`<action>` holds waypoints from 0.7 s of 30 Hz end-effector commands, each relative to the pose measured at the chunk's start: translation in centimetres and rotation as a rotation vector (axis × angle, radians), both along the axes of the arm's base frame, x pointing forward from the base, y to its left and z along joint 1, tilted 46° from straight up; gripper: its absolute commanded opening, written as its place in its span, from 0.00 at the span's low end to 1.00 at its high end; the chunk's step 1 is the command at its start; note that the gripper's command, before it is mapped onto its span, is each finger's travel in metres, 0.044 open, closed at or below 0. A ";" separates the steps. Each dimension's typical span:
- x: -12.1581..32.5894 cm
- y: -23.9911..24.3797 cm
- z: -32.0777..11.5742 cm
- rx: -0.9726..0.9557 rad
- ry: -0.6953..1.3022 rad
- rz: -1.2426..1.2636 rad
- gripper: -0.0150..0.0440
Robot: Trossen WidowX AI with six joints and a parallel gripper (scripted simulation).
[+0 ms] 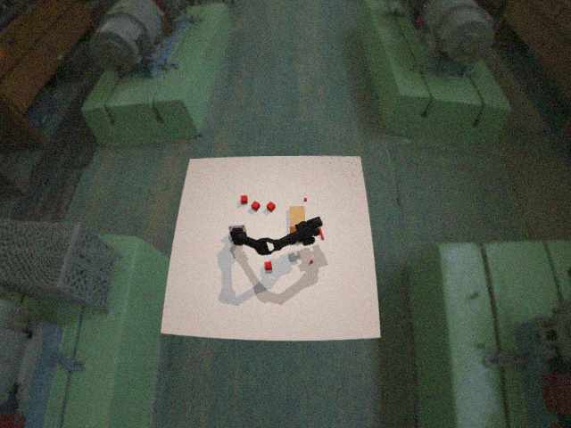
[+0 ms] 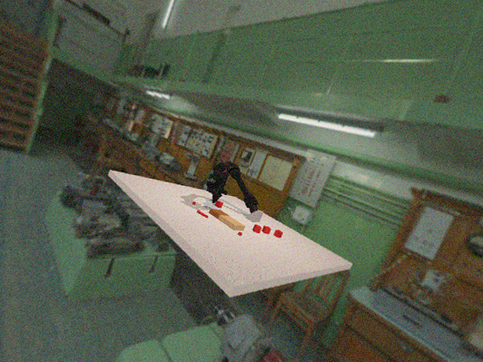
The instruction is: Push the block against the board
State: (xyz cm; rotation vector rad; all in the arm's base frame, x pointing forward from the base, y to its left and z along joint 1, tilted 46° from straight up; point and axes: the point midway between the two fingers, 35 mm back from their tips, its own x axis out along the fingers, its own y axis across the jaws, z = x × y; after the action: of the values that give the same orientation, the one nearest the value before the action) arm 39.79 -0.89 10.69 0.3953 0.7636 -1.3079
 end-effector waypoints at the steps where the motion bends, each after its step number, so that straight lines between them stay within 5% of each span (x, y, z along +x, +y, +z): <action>1: -1.2 -0.5 0.3 0.005 -0.097 -0.096 0.25; 21: -2.6 -5.2 -3.3 0.013 -0.230 -0.228 0.25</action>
State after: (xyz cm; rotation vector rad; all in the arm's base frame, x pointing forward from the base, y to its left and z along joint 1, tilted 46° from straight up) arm 37.21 -5.73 7.97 0.6538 0.5450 -1.4508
